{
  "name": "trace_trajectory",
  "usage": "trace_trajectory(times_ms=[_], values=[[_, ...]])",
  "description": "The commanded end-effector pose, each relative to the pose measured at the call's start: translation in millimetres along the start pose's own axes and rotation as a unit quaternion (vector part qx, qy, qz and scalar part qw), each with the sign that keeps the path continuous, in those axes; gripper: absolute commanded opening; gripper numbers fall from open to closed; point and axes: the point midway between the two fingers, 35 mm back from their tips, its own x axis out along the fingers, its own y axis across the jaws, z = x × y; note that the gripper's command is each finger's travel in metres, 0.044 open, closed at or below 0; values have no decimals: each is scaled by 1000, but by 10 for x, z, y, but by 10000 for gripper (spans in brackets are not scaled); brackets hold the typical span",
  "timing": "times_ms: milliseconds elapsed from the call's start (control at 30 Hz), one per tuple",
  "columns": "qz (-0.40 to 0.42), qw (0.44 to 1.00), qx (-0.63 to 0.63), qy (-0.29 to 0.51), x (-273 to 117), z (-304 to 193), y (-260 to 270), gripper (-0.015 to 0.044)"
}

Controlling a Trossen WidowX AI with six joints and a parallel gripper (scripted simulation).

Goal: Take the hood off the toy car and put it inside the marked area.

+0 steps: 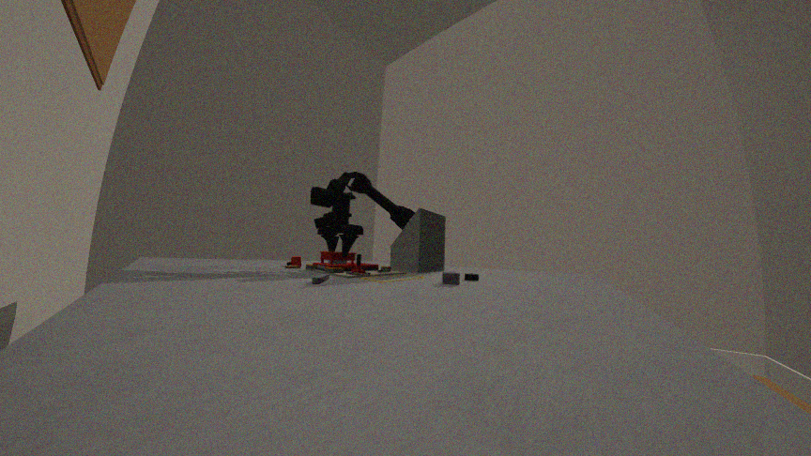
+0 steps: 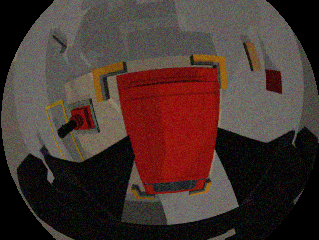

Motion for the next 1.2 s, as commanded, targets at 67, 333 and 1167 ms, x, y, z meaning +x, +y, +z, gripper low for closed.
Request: trace_trajectory(times_ms=[67,333,1167], values=[[0,1000,4,-2,-51,17,-10,0],[0,1000,4,-2,-104,16,-9,0],[10,1000,-3,-3,-557,30,598,0]])
